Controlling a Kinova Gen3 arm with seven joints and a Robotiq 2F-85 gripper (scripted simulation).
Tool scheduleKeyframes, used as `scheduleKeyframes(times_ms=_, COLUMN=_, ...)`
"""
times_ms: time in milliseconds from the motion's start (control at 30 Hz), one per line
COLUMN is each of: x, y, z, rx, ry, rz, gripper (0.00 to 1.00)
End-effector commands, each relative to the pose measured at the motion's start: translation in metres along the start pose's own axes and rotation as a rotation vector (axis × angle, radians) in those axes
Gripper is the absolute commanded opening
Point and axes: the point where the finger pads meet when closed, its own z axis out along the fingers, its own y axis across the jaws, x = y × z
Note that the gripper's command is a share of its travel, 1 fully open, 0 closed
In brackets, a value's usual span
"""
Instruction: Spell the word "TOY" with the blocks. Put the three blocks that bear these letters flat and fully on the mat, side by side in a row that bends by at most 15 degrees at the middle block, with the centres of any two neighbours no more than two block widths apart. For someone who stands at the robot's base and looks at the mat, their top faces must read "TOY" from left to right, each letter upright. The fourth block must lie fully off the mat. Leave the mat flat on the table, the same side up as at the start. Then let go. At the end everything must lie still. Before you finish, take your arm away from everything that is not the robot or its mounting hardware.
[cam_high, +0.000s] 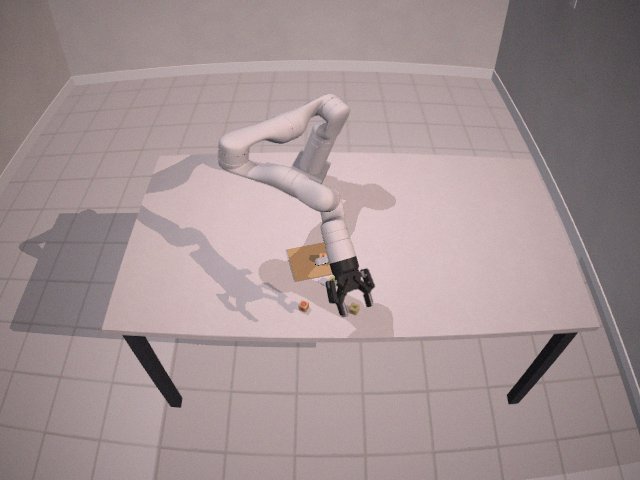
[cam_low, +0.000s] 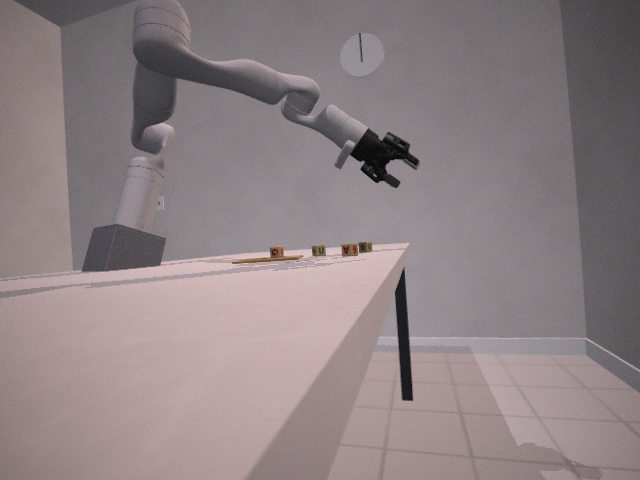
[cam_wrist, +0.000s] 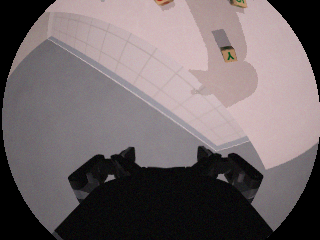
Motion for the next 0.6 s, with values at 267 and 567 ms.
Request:
scheduleKeyframes(times_ms=267, x=-0.039, y=0.019, z=0.018, rx=-0.1, ry=-0.151, rz=-0.373, gripper=1.0)
scheduleKeyframes(times_ms=567, x=-0.036, y=0.047, z=0.019, rx=-0.224, ry=-0.212, rz=-0.719, gripper=1.0)
